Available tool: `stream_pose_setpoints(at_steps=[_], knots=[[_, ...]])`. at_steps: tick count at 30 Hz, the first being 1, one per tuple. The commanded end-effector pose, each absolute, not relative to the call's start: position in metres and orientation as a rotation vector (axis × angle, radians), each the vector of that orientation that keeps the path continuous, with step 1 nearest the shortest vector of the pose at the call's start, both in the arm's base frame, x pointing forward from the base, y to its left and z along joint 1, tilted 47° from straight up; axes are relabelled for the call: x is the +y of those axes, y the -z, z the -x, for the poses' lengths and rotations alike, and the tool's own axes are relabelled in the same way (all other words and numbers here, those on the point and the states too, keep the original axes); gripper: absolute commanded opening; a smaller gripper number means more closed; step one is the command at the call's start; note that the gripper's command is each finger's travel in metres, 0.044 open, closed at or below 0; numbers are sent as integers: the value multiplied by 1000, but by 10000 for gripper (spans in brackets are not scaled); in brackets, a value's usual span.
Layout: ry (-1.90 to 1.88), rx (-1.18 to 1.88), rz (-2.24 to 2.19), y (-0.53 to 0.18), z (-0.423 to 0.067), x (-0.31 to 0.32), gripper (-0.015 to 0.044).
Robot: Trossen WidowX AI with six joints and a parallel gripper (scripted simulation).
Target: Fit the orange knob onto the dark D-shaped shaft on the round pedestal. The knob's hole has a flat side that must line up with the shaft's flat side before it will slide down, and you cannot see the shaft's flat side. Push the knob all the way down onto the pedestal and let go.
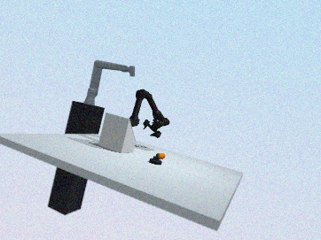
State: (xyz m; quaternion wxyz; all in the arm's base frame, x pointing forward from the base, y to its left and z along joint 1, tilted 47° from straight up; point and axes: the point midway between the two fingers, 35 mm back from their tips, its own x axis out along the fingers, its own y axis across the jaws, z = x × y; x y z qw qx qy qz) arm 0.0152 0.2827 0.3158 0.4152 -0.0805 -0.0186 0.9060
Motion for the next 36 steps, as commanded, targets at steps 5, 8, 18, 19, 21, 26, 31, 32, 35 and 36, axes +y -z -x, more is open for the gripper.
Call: stream_pose_setpoints(at_steps=[5, 8, 18, 19, 21, 26, 31, 32, 35, 36], knots=[[-2007, 471, 1, -285, -75, 289, 440], [-1735, 862, -248, -257, -122, 282, 440], [-1058, 1424, -827, -203, -203, 242, 440], [-984, 1464, -888, -198, -209, 236, 440], [-831, 1539, -1015, -187, -222, 224, 440], [-421, 1680, -1346, -162, -247, 192, 440], [3, 1749, -1673, -137, -265, 156, 440], [87, 1754, -1736, -132, -268, 149, 440], [350, 1755, -1928, -118, -274, 127, 440], [441, 1749, -1992, -113, -276, 120, 440]])
